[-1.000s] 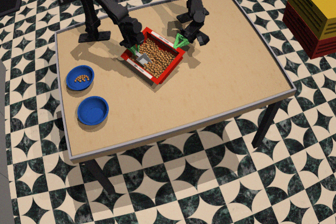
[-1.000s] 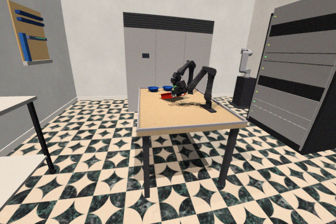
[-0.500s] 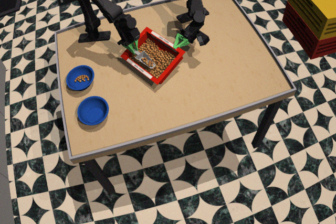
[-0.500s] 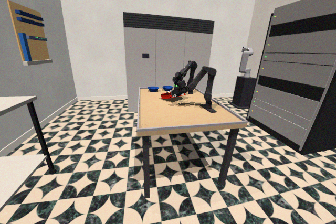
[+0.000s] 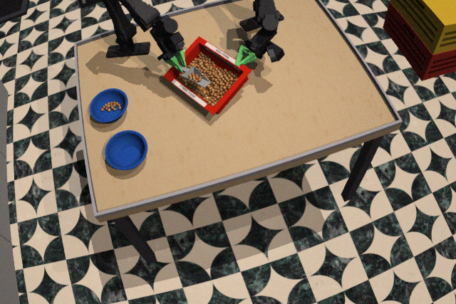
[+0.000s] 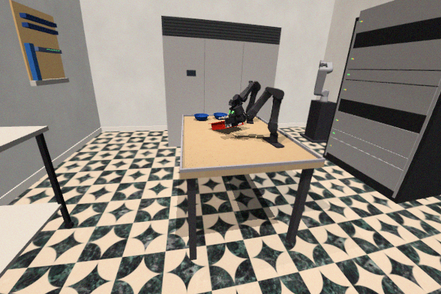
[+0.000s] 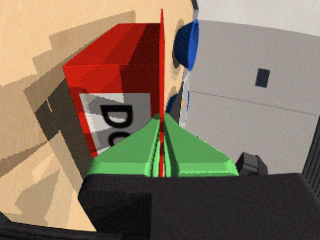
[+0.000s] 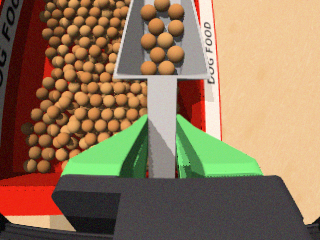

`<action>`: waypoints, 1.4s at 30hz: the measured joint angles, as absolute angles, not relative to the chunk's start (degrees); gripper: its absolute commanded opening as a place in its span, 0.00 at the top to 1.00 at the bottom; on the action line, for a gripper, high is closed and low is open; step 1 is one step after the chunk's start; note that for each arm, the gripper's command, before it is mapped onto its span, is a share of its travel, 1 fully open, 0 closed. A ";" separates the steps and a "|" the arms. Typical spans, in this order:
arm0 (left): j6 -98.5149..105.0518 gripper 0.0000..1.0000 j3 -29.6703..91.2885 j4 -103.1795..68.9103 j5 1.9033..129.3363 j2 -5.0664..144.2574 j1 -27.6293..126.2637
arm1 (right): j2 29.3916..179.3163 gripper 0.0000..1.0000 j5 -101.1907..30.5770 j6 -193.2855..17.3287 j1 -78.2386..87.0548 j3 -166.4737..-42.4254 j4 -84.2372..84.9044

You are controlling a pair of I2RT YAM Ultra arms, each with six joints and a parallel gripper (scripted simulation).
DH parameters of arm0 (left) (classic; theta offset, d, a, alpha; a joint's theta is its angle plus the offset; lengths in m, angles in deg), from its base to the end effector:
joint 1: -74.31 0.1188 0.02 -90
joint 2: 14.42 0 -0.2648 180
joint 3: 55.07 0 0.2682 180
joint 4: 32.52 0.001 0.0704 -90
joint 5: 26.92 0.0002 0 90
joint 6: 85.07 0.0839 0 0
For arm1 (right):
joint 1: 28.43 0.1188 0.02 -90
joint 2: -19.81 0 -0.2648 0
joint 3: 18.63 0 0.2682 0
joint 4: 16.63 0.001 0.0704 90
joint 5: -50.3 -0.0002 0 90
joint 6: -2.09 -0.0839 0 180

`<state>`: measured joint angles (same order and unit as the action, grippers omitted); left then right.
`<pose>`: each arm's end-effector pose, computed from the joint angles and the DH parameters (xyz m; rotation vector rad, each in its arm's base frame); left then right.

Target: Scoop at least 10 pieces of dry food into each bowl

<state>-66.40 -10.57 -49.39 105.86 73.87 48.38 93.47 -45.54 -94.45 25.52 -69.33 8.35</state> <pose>0.2663 -0.1917 0.1380 -0.3876 2.3977 -1.6991 0.1799 0.2344 0.1539 -0.9348 2.2477 0.3641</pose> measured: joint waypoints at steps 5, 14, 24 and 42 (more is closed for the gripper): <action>-66.35 1.00 -10.57 -49.42 105.86 73.87 48.36 | 90.72 1.00 -46.46 -94.45 26.02 -64.92 2.28; -66.31 1.00 -10.57 -49.39 105.84 73.87 48.38 | 88.99 1.00 -47.53 -94.24 26.44 -60.94 -4.54; -66.31 1.00 -10.57 -49.39 105.86 73.87 48.36 | 88.16 1.00 -47.64 -94.24 26.46 -60.70 -5.29; -66.31 1.00 -10.57 -49.39 105.86 73.87 48.36 | 86.74 1.00 -46.00 -93.60 25.41 -67.98 6.54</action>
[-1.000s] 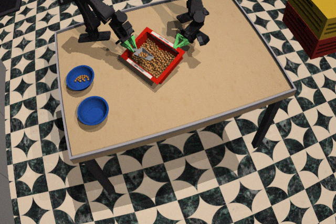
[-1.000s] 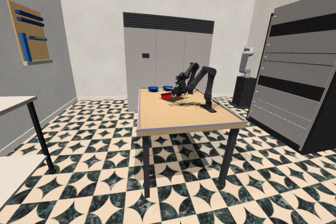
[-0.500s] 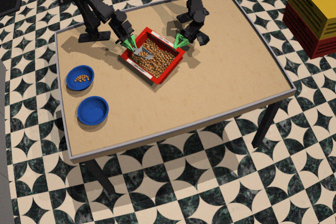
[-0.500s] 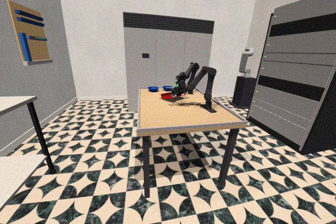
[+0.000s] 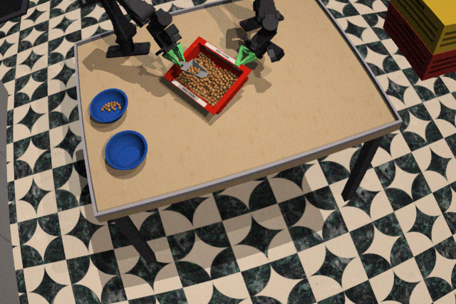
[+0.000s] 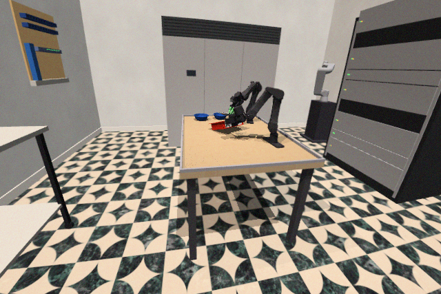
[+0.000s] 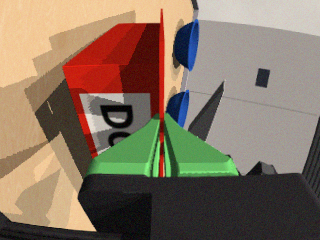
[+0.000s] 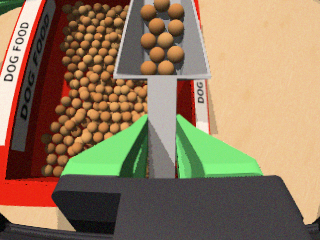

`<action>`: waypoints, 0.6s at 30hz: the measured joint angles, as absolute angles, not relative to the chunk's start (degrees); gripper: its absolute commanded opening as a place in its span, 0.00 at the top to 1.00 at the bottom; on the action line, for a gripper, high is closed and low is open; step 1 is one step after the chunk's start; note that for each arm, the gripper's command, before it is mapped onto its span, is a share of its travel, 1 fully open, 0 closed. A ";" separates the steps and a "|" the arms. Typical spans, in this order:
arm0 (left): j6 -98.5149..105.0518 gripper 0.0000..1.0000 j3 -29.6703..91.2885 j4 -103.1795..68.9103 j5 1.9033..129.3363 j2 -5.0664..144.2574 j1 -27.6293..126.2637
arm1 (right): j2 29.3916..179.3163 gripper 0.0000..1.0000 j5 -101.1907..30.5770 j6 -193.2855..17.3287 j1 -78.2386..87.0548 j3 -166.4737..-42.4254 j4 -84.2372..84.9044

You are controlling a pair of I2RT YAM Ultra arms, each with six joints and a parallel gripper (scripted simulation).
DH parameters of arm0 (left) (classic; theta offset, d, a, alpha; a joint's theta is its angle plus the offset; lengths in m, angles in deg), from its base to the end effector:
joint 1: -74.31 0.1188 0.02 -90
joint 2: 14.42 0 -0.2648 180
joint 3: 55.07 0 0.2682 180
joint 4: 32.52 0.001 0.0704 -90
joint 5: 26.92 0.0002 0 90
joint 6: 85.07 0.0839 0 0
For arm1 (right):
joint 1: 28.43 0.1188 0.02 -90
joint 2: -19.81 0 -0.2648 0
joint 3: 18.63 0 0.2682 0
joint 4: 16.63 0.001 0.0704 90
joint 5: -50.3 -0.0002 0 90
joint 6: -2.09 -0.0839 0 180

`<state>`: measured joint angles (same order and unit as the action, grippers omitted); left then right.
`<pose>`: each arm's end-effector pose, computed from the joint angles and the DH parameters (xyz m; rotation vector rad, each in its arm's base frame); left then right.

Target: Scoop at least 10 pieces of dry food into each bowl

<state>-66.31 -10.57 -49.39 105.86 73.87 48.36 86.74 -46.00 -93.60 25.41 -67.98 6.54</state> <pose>0.2662 -0.1918 0.1380 -0.3852 2.3975 -1.6985 0.1767 0.2279 0.1809 -0.8896 2.1341 0.4155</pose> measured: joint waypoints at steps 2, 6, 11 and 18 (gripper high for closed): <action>-66.31 1.00 -10.57 -49.39 105.86 73.87 48.36 | 87.27 1.00 -45.72 -93.49 24.71 -68.13 6.76; -66.31 1.00 -10.57 -49.39 105.86 73.87 48.36 | 88.95 1.00 -44.69 -93.03 21.56 -68.81 8.88; -66.31 1.00 -10.57 -49.39 105.86 73.87 48.36 | 90.52 1.00 -43.79 -92.27 16.21 -70.47 10.78; -66.31 1.00 -10.57 -49.39 105.86 73.87 48.36 | 91.68 1.00 -43.12 -91.53 10.83 -71.65 11.46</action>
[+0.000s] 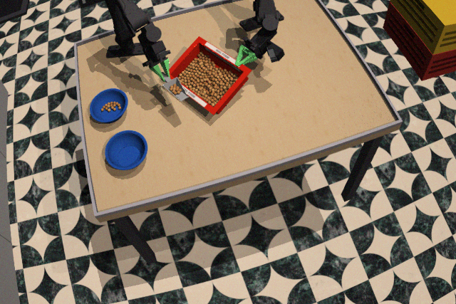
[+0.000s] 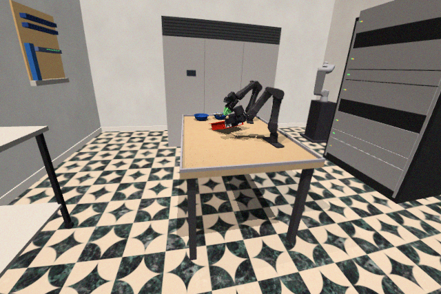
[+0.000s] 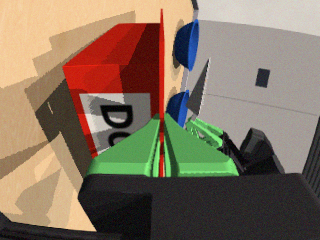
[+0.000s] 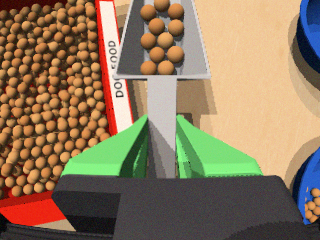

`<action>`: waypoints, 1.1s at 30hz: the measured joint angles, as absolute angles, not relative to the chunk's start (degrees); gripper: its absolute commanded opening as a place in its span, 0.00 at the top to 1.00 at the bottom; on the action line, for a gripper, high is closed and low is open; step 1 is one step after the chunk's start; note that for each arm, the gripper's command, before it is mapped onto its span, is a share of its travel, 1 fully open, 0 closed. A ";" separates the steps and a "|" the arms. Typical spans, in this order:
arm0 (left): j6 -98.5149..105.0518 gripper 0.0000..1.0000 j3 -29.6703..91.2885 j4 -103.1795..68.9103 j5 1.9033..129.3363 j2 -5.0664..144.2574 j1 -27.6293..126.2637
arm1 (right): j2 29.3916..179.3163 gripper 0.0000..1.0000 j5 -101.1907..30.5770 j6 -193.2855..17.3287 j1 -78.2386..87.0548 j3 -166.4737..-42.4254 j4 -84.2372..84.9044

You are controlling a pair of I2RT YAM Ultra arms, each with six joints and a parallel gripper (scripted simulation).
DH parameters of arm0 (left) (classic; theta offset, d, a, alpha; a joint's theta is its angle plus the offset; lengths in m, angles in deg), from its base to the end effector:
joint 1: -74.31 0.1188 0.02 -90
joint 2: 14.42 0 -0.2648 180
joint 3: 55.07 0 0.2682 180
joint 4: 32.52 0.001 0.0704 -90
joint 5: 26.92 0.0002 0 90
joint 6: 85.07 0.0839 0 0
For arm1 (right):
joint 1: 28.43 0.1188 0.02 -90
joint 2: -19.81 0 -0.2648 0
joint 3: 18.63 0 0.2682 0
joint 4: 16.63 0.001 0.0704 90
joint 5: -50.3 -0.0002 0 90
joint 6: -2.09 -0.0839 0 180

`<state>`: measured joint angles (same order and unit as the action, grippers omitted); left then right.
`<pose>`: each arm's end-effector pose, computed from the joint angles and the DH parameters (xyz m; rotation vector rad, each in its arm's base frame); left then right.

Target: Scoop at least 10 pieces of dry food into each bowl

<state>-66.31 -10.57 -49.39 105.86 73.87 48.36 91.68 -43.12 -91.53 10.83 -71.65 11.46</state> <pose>0.2662 -0.1918 0.1380 -0.3852 2.3975 -1.6985 0.2321 0.1845 0.1710 -0.7095 2.2999 0.2802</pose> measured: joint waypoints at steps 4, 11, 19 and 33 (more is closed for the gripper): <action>-66.31 1.00 -10.57 -49.39 105.86 73.87 48.36 | 92.64 1.00 -42.61 -91.11 7.29 -72.33 11.52; -66.31 1.00 -10.57 -49.39 105.86 73.87 48.36 | 94.70 1.00 -42.07 -90.28 0.03 -73.33 11.52; -66.31 1.00 -10.57 -49.39 105.86 73.87 48.36 | 96.40 1.00 -41.21 -89.49 -5.45 -74.36 11.37; -66.31 1.00 -10.57 -49.39 105.86 73.87 48.36 | 101.93 1.00 -40.01 -88.01 -17.82 -76.83 8.22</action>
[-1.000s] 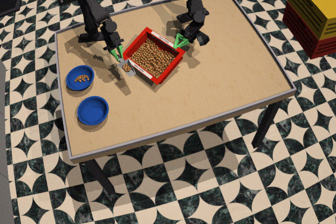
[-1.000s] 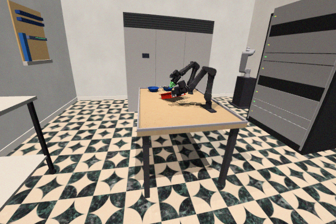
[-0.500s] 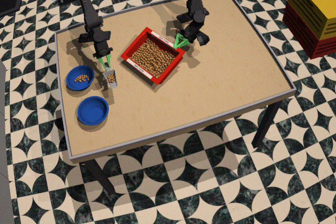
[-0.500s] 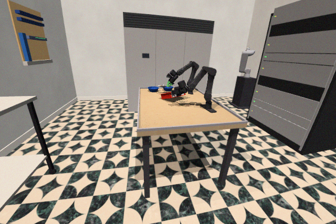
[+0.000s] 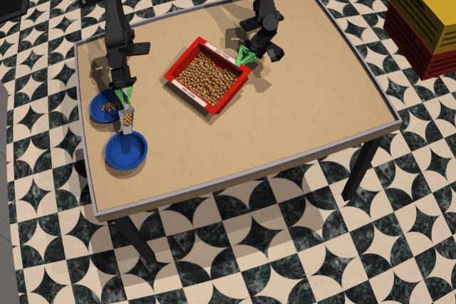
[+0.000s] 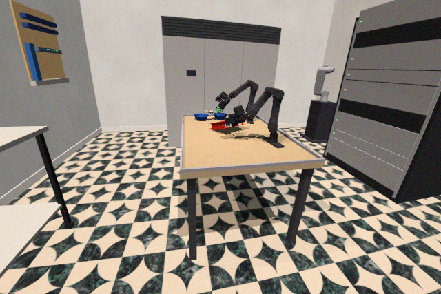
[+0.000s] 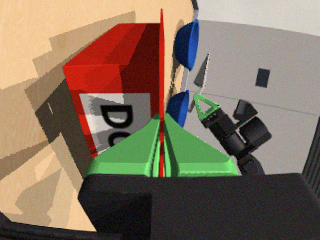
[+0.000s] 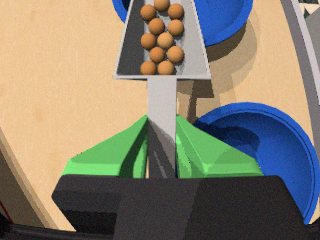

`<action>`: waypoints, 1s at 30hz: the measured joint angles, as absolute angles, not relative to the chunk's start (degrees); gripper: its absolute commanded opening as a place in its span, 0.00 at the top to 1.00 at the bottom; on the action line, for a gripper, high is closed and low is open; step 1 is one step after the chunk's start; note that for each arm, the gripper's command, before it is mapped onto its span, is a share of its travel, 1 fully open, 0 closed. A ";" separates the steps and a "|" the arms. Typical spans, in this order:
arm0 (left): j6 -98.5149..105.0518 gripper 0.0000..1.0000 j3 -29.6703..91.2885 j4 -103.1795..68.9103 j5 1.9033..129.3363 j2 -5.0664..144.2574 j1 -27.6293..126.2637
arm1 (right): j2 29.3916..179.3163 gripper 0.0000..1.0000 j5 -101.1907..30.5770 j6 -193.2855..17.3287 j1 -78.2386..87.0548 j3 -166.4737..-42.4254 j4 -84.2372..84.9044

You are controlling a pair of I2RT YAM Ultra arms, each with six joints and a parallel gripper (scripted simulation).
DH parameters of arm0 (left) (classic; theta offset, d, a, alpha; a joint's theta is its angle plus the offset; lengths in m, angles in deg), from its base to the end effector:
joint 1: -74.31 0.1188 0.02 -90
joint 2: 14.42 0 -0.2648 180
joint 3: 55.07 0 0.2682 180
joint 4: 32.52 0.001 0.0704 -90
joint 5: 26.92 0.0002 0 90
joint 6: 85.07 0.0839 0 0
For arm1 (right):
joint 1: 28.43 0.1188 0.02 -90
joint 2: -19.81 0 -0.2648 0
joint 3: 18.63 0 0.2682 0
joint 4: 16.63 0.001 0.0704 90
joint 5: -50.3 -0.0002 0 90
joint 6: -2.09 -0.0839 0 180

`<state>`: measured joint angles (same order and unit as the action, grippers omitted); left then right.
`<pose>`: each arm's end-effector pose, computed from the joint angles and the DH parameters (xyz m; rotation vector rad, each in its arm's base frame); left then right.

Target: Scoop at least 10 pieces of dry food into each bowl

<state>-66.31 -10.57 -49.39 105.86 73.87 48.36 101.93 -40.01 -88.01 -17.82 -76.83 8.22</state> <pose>0.2662 -0.1918 0.1380 -0.3852 2.3975 -1.6985 0.3247 0.0614 0.1562 -0.2195 2.4135 0.0786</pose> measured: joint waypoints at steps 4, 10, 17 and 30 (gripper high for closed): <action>-66.31 1.00 -10.57 -49.39 105.86 73.87 48.36 | 103.11 1.00 -39.27 -87.72 -19.57 -77.44 7.46; -66.31 1.00 -10.57 -49.39 105.86 73.87 48.36 | 103.88 1.00 -39.25 -87.70 -20.64 -78.19 7.30; -66.31 1.00 -10.57 -49.39 105.86 73.87 48.36 | 104.86 1.00 -39.31 -87.72 -20.66 -81.01 10.12; -66.31 1.00 -10.57 -49.39 105.86 73.87 48.36 | 107.09 1.00 -39.31 -87.72 -20.66 -87.69 18.69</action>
